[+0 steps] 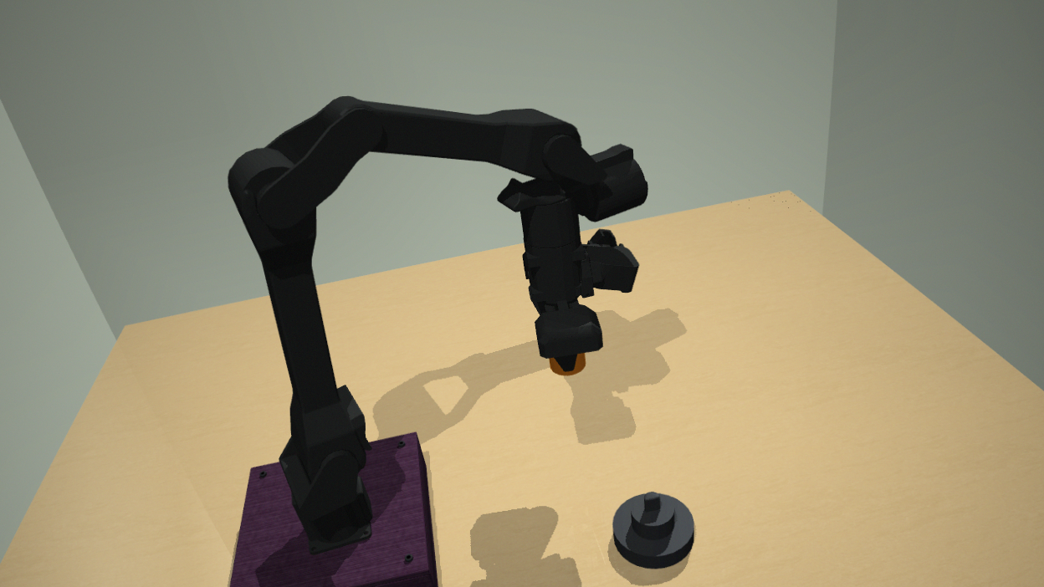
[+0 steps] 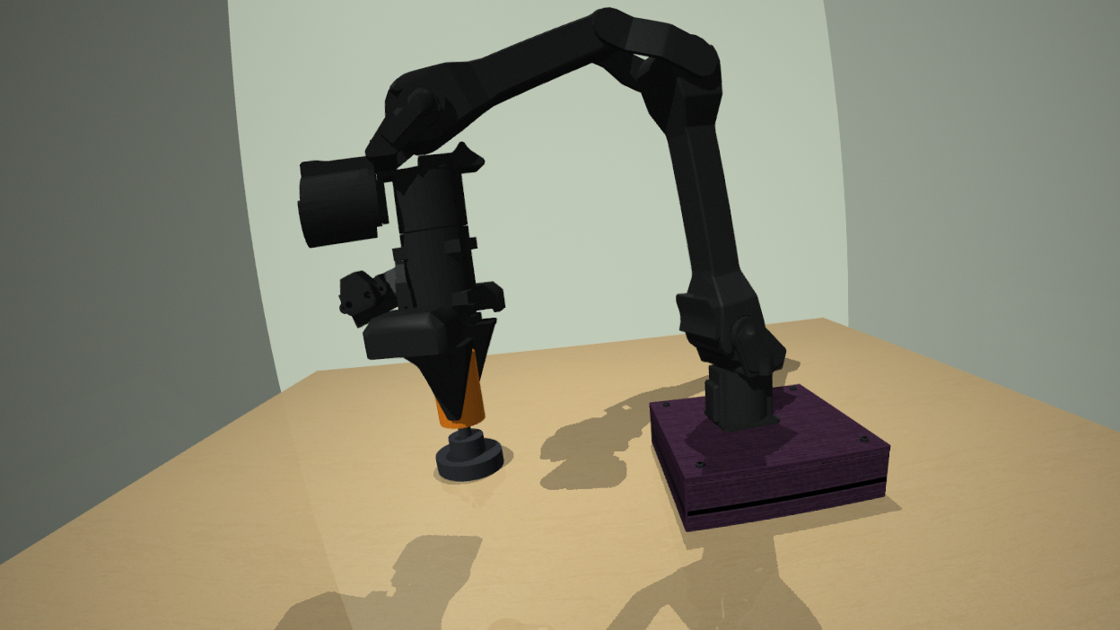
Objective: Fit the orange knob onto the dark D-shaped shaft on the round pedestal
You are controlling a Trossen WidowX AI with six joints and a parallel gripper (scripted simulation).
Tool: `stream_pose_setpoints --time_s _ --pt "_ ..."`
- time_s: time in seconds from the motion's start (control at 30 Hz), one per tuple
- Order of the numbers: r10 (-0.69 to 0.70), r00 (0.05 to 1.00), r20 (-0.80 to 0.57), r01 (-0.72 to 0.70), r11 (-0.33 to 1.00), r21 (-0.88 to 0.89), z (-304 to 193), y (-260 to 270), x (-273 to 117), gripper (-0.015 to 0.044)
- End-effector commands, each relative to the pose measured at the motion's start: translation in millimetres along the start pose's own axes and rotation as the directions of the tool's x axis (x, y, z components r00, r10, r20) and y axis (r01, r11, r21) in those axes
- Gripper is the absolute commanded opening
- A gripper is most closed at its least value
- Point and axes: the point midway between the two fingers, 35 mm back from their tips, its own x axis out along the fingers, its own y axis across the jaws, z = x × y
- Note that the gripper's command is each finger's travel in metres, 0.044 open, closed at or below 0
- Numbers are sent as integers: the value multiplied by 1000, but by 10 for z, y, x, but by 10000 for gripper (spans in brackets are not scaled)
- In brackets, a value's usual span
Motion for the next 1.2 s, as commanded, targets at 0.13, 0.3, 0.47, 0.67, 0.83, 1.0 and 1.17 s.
stream_pose_setpoints --time_s 0.13,0.3,0.47,0.67,0.83,1.0,1.17 --pt "-2 1000 7 2 1000 1 2 -48 -143 0" --pt "-1 1000 8 1 1000 7 85 -159 -99 0" --pt "-2 1000 9 2 1000 8 165 -278 -54 0" --pt "-4 1000 10 4 1000 7 254 -433 0 0" --pt "-5 1000 11 5 1000 6 321 -567 45 0" --pt "-7 1000 11 7 1000 5 381 -706 91 0" --pt "-9 1000 12 9 1000 4 434 -849 137 0"
